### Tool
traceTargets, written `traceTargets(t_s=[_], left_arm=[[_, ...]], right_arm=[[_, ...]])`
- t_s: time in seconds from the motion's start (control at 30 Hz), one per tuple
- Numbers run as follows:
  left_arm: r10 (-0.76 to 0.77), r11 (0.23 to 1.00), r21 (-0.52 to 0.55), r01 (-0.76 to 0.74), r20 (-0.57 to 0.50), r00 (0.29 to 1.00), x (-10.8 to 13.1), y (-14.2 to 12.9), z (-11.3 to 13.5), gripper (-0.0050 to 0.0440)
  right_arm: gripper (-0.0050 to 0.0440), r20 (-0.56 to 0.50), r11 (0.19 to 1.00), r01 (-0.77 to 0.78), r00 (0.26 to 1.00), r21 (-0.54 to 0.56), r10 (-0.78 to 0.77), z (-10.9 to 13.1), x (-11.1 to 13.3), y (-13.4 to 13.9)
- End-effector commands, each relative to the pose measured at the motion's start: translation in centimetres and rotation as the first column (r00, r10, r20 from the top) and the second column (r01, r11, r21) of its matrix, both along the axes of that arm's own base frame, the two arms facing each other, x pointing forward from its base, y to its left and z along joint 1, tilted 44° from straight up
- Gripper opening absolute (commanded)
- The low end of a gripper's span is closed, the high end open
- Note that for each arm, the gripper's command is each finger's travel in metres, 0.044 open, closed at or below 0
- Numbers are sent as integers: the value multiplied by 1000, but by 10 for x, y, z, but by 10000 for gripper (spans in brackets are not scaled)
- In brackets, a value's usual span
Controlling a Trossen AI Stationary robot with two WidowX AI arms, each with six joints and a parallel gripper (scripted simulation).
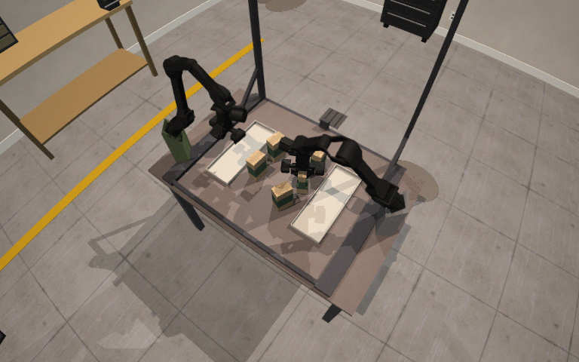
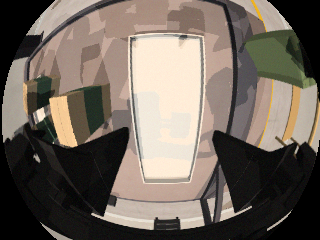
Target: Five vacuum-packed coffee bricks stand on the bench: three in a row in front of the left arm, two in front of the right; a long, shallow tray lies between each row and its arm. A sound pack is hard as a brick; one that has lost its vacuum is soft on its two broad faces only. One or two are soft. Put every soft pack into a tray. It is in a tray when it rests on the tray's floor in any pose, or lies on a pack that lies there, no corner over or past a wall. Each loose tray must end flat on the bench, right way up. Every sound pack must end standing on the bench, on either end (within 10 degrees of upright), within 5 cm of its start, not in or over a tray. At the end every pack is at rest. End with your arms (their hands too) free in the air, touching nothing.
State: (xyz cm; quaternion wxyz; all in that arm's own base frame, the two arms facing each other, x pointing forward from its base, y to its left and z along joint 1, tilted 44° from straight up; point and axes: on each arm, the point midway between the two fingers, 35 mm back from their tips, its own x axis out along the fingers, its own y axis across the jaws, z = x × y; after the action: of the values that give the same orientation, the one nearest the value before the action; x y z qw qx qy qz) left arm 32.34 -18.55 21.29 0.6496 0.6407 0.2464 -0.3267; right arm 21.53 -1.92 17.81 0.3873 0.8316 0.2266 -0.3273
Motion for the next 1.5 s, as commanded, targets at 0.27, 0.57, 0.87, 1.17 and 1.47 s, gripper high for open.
traceTargets(t_s=[0.27, 0.57, 0.87, 1.17, 1.47], left_arm=[[1, 1000, -30, 0, 39, 999, -17, 3, 33, 122], [1, 1000, -30, 0, 39, 999, -29, 5, 45, 122], [1, 1000, -30, 0, 39, 999, -29, 5, 45, 122], [1, 1000, -30, 0, 39, 999, -29, 5, 45, 122], [1, 1000, -30, 0, 39, 999, -29, 5, 45, 122]], right_arm=[[377, 15, 1000, 6, 1000, -6, -6, 5, 0, -1], [377, 15, 1000, 6, 1000, -6, -6, 5, 0, -1], [377, 15, 1000, 6, 1000, -6, -6, 5, 0, -1], [377, 15, 1000, 6, 1000, -6, -6, 5, 0, -1], [377, 15, 1000, 6, 1000, -6, -6, 5, 0, -1]])
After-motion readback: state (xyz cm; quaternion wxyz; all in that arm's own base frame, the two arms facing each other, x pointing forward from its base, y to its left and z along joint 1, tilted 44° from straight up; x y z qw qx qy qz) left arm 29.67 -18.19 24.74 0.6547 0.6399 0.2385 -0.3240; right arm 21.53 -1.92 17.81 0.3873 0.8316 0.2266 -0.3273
